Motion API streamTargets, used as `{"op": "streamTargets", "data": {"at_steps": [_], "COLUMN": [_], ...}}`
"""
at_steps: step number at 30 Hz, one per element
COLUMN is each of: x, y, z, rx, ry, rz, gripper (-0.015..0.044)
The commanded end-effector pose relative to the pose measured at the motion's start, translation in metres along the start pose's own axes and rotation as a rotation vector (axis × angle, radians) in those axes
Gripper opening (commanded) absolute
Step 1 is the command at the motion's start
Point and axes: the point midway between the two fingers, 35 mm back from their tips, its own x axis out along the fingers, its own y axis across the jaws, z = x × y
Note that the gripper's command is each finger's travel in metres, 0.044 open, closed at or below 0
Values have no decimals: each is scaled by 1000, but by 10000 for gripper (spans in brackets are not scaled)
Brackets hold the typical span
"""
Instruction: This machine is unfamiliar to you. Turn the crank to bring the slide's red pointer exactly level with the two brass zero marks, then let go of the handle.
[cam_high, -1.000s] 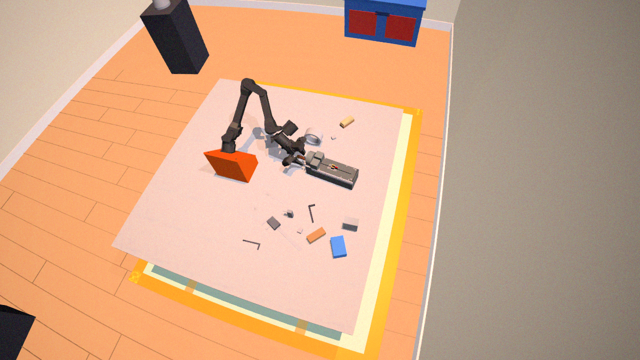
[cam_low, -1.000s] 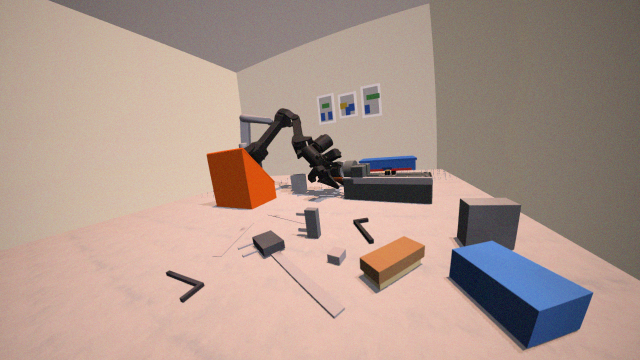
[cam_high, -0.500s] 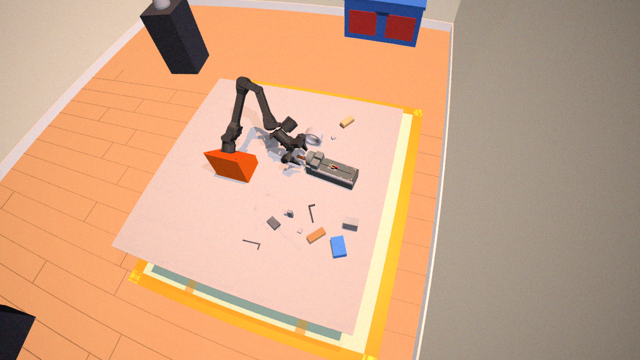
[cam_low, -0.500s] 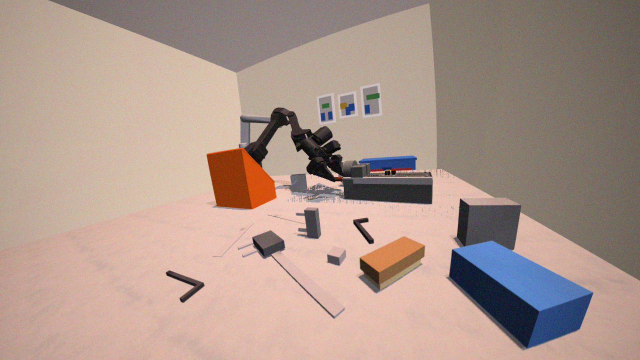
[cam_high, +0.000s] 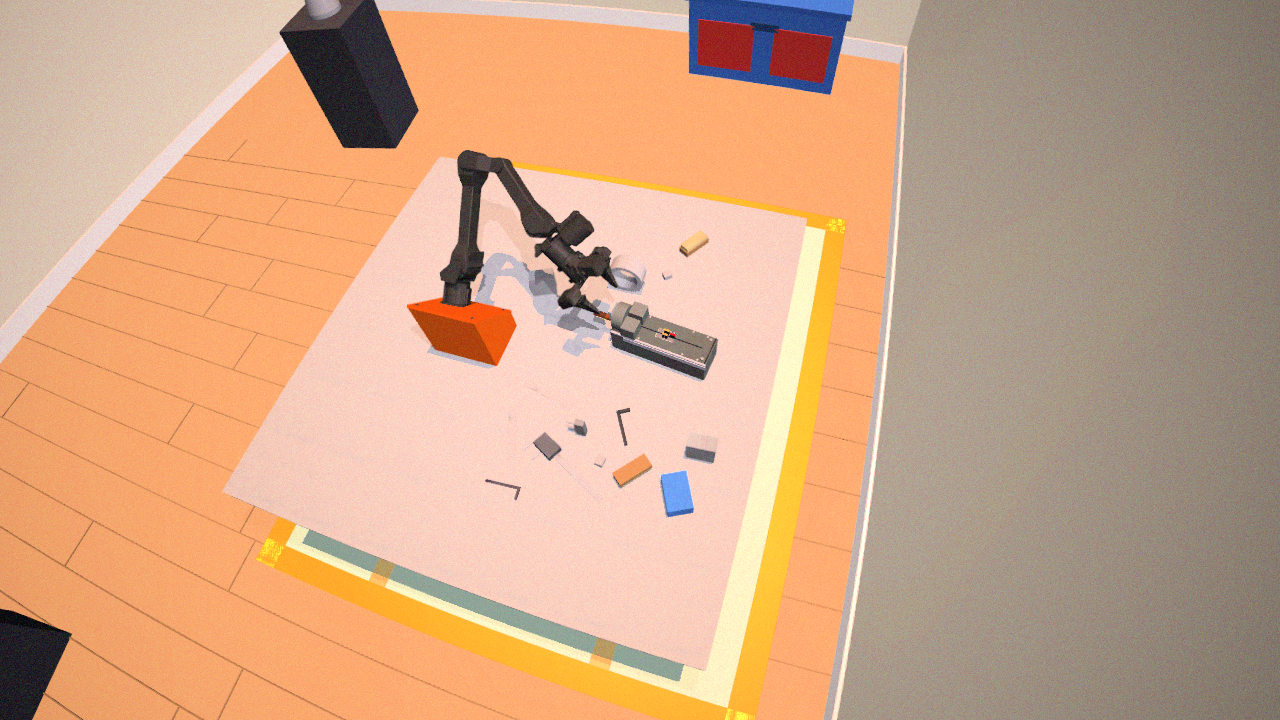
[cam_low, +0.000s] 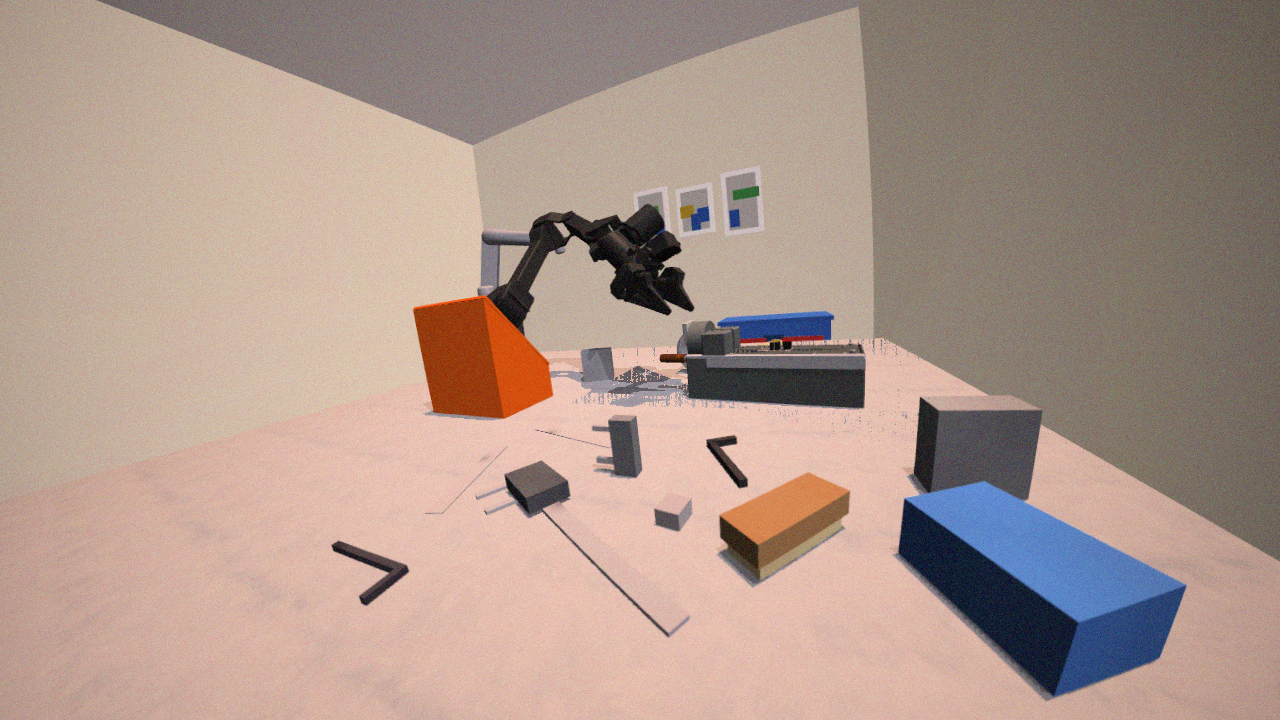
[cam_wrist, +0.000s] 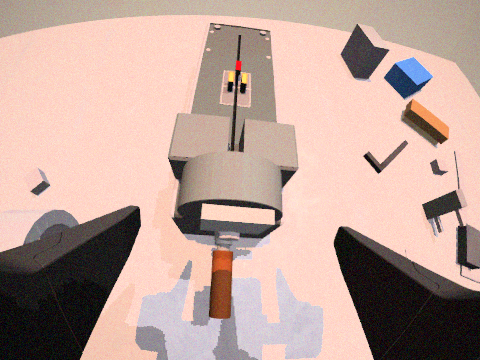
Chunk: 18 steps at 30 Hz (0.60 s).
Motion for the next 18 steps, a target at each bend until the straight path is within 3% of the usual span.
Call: {"op": "streamTargets", "data": {"at_steps": [1, 6, 18], "x": [-30, -39, -3], "y": [1, 1, 2], "z": [24, 34, 78], "rx": [-2, -3, -46], "ry": [-4, -3, 45], "rz": [6, 13, 117], "gripper": [440, 440, 440]}}
